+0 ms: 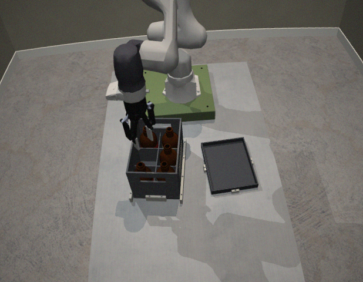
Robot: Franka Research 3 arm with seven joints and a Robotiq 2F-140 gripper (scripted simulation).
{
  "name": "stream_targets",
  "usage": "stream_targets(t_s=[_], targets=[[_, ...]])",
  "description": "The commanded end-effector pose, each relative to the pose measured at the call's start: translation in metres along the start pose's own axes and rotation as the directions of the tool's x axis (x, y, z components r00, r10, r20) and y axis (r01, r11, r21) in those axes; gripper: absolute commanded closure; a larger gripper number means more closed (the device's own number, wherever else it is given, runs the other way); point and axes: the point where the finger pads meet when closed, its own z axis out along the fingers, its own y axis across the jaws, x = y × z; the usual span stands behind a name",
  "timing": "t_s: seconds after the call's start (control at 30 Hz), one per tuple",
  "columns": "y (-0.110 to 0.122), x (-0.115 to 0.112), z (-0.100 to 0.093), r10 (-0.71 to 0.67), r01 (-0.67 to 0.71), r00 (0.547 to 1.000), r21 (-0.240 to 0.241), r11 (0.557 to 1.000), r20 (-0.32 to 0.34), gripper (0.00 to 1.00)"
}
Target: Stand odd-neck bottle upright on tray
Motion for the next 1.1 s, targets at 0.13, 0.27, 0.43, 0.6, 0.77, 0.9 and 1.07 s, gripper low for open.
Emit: stream_targets(t_s=[0.13, 0.27, 0.43, 0.6, 0.77, 0.9, 1.07], targets=[[-0.002, 0.001, 0.008, -0.004, 0.004, 1.000, 0.005, 1.000, 0.002, 0.56], [-0.002, 0.001, 0.013, -0.004, 0.004, 1.000, 0.005, 1.000, 0.002, 0.56], [-0.003, 0.001, 0.019, -0.004, 0.004, 1.000, 0.005, 1.000, 0.002, 0.56], [-0.003, 0.001, 0.023, -0.004, 0.004, 1.000, 0.005, 1.000, 0.002, 0.56], [-0.003, 0.001, 0.028, -0.004, 0.004, 1.000, 0.005, 1.000, 0.002, 0.56], [-0.003, 0.001, 0.031, -0.004, 0.004, 1.000, 0.005, 1.000, 0.002, 0.56], [-0.003, 0.001, 0.032, -0.004, 0.004, 1.000, 0.005, 1.000, 0.002, 0.56]])
